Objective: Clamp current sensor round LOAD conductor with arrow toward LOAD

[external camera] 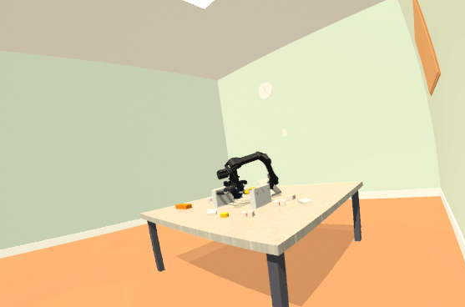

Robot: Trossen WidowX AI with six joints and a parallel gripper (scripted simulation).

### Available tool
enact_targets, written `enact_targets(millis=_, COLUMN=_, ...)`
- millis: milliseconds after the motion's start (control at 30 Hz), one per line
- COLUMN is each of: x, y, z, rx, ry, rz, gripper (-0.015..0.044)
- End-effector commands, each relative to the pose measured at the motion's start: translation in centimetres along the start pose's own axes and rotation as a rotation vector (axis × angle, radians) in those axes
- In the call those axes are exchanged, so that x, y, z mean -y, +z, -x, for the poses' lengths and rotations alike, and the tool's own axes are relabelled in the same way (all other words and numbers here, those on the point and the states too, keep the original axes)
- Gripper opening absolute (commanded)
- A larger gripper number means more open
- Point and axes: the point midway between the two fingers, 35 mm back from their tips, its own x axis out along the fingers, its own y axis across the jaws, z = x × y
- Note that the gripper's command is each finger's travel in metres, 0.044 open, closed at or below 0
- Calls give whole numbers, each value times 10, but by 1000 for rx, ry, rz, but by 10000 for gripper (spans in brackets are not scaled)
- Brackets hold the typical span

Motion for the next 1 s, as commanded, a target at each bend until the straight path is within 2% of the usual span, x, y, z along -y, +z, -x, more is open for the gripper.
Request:
enact_targets(millis=0, x=0, y=0, z=0, rx=0, ry=-1, rz=-1, gripper=257)
enact_targets(millis=633, x=0, y=0, z=0, rx=0, ry=-1, rz=-1, gripper=257)
enact_targets(millis=867, x=0, y=0, z=0, rx=0, ry=-1, rz=-1, gripper=440)
enact_targets(millis=967, x=0, y=0, z=0, rx=0, ry=-1, rz=-1, gripper=440)
